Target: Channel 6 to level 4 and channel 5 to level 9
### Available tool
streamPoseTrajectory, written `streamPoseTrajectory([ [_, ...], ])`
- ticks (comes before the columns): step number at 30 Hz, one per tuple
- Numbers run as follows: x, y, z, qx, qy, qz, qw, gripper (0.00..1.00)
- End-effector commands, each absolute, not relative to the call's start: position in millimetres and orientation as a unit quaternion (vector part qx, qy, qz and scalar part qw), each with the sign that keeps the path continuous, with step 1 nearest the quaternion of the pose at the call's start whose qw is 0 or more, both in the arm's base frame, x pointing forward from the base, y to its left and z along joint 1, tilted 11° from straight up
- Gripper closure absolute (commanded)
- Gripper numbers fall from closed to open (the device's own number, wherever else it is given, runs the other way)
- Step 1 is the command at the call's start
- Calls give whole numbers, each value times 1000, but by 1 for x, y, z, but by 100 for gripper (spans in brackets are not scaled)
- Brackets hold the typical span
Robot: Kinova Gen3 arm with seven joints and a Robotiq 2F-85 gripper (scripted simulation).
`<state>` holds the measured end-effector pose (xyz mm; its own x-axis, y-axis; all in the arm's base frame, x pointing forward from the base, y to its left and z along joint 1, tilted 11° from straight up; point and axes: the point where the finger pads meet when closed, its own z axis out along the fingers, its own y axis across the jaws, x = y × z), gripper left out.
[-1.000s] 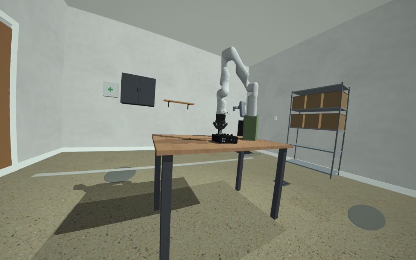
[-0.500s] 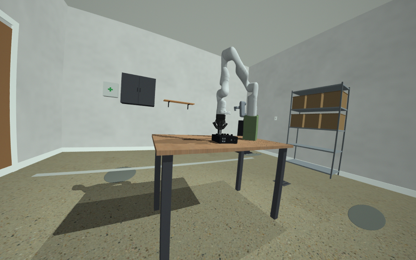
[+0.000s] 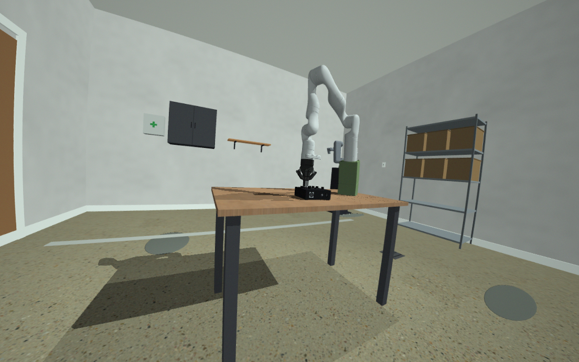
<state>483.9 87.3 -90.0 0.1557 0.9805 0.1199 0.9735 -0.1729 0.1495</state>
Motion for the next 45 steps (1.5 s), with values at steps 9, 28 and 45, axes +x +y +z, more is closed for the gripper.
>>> streamPoseTrajectory([
  [9,485,90,-89,761,642,95,19,100],
  [28,482,89,-69,761,642,95,19,100],
  [45,479,88,-49,761,642,95,19,100],
])
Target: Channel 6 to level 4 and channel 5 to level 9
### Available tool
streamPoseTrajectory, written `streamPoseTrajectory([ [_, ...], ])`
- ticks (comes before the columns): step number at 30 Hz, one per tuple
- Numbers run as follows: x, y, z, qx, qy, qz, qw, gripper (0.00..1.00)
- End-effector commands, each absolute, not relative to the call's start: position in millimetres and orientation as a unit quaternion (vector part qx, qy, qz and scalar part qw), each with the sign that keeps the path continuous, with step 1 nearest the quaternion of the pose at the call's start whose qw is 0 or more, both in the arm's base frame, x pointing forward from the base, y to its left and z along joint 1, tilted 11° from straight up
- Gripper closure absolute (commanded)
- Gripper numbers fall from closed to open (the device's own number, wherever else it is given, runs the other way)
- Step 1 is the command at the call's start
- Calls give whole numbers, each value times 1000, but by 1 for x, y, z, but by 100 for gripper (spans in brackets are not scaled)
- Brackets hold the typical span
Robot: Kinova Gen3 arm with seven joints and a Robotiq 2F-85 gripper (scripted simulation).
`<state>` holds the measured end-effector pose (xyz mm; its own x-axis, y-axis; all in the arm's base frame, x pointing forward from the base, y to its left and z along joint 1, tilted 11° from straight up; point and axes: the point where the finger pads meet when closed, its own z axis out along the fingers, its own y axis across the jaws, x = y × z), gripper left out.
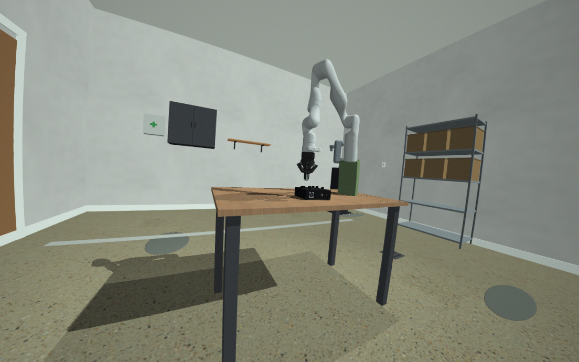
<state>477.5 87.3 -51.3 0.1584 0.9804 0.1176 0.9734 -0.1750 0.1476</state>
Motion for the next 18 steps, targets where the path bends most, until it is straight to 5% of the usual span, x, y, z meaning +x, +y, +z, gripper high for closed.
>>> streamPoseTrajectory([
  [1,479,88,-49,761,642,95,19,100],
  [8,479,88,-49,761,642,95,19,100],
  [9,479,88,-49,761,642,95,19,0],
  [18,476,86,-33,761,642,95,19,0],
])
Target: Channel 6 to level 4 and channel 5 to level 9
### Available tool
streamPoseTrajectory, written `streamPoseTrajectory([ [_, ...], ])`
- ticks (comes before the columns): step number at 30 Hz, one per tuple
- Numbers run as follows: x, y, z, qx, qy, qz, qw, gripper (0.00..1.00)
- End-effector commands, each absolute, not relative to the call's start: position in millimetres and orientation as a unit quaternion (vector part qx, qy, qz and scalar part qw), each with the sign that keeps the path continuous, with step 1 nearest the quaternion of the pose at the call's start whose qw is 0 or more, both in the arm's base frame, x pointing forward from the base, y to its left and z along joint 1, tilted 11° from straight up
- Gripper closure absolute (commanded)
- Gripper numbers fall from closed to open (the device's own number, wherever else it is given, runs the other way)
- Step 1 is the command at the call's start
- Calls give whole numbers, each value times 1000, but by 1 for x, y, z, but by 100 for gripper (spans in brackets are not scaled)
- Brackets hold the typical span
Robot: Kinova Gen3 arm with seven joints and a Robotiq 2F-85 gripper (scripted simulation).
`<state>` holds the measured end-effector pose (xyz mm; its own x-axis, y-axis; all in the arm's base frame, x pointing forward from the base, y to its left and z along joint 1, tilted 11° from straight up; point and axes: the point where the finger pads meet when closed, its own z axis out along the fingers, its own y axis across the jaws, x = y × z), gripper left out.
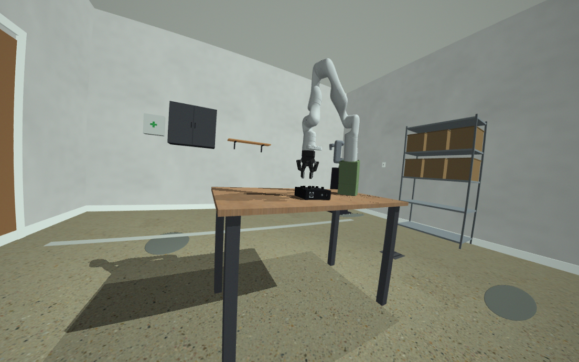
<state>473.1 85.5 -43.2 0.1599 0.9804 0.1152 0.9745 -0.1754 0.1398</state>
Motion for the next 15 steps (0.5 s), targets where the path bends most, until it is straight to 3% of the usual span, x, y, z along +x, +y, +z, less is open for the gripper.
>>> streamPoseTrajectory([
  [1,475,86,-29,761,642,95,19,0],
  [15,466,81,22,761,642,95,19,0],
])
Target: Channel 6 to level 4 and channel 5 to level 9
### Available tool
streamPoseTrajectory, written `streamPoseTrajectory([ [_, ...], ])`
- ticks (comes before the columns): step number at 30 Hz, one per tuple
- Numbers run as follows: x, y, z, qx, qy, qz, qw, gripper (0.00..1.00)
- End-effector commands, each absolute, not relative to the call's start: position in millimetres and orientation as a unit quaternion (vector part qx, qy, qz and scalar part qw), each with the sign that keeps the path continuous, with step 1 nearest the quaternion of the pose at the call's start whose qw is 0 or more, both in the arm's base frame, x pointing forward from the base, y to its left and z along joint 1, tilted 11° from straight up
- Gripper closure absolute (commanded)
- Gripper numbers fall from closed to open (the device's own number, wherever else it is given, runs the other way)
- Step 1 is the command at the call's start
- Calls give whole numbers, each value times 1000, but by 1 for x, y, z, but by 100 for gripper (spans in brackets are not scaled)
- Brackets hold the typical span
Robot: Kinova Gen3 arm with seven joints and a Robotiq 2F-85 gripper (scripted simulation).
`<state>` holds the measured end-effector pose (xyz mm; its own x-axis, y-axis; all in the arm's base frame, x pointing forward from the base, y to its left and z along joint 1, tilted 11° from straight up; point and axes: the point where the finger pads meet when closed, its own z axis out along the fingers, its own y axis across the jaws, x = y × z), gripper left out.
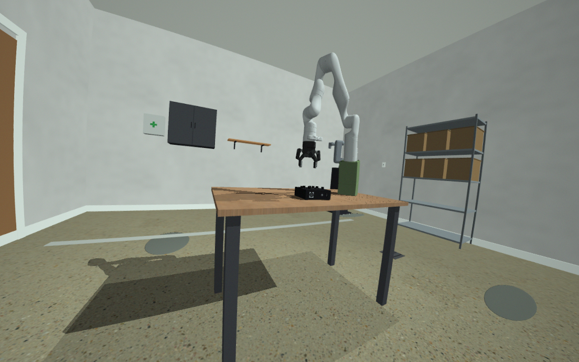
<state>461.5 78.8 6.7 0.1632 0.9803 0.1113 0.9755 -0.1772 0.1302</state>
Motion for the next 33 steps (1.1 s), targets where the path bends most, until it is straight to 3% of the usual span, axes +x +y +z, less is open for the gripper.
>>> streamPoseTrajectory([
  [1,466,81,24,761,642,95,19,0],
  [33,465,80,28,761,642,95,19,0],
])
